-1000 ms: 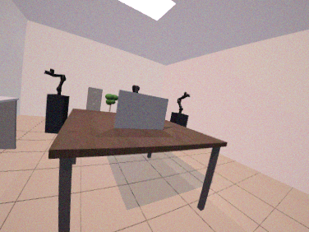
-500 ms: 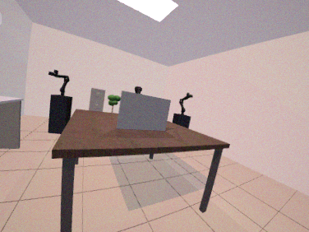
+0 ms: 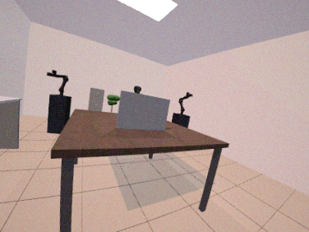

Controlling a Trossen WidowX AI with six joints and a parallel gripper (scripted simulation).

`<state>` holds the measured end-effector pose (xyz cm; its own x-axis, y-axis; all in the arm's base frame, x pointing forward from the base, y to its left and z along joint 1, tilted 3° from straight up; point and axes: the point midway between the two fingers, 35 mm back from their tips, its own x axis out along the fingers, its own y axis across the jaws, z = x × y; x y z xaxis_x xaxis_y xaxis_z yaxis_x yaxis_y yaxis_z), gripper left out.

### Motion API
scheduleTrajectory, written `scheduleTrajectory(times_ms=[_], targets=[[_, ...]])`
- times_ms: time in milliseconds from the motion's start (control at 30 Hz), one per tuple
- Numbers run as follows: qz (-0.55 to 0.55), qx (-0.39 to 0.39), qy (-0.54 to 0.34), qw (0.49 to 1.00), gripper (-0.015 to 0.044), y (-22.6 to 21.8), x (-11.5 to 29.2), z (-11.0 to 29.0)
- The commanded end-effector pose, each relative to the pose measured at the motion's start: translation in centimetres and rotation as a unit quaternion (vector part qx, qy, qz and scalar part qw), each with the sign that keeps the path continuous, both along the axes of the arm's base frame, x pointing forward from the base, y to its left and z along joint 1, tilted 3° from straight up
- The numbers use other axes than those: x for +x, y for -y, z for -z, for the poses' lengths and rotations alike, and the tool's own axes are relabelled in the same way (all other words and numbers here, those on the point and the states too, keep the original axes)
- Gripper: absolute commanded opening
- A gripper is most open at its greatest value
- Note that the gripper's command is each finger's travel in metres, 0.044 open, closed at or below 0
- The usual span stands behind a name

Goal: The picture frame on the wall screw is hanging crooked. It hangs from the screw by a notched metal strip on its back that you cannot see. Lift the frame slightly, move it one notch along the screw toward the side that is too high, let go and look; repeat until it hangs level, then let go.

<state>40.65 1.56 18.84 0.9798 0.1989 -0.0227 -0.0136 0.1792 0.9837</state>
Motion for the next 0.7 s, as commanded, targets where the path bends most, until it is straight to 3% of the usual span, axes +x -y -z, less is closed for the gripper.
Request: scheduleTrajectory(times_ms=[0,667], targets=[[0.000,0.017,-0.004,1.000,0.0000,0.01,0.00,0.02],[0.001,0.064,-0.013,0.998,0.0000,0.04,0.00,0.02]])
